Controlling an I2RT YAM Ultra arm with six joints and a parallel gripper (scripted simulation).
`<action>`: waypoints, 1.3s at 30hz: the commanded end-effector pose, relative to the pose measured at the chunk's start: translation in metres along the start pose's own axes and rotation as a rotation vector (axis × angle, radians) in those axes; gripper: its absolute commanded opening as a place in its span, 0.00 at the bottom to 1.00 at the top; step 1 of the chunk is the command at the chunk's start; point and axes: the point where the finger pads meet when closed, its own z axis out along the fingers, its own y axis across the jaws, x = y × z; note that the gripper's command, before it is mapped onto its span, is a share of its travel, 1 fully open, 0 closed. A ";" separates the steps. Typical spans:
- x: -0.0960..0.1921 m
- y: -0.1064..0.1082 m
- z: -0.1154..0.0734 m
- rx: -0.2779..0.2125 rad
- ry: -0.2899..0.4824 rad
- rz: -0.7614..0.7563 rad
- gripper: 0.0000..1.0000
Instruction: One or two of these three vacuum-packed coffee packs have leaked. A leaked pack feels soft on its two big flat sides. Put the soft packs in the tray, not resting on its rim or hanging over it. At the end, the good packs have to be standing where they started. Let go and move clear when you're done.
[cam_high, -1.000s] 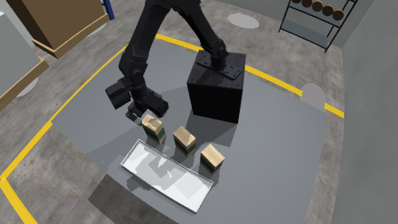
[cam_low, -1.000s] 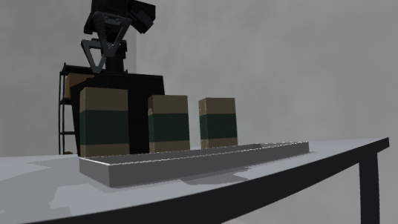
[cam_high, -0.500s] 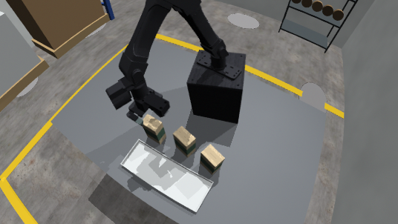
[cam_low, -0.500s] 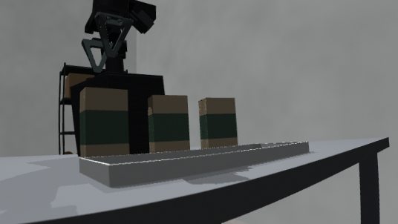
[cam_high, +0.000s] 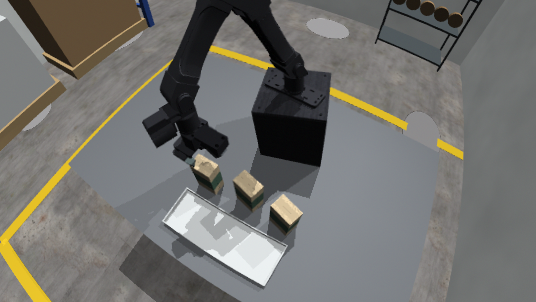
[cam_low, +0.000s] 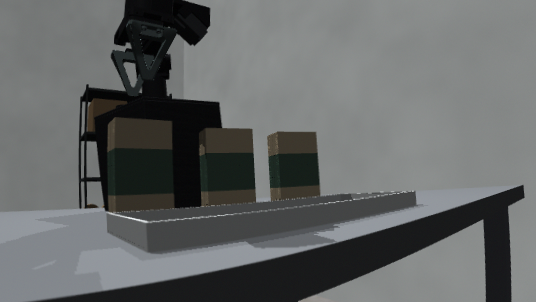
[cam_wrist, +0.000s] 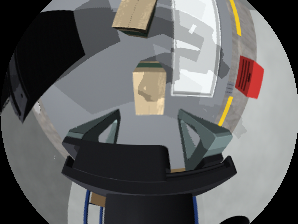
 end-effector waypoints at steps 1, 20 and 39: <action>0.003 -0.008 -0.016 0.032 0.001 -0.001 0.79; 0.001 -0.004 0.031 0.023 -0.001 -0.002 0.79; 0.007 -0.015 0.026 0.049 0.009 0.004 0.79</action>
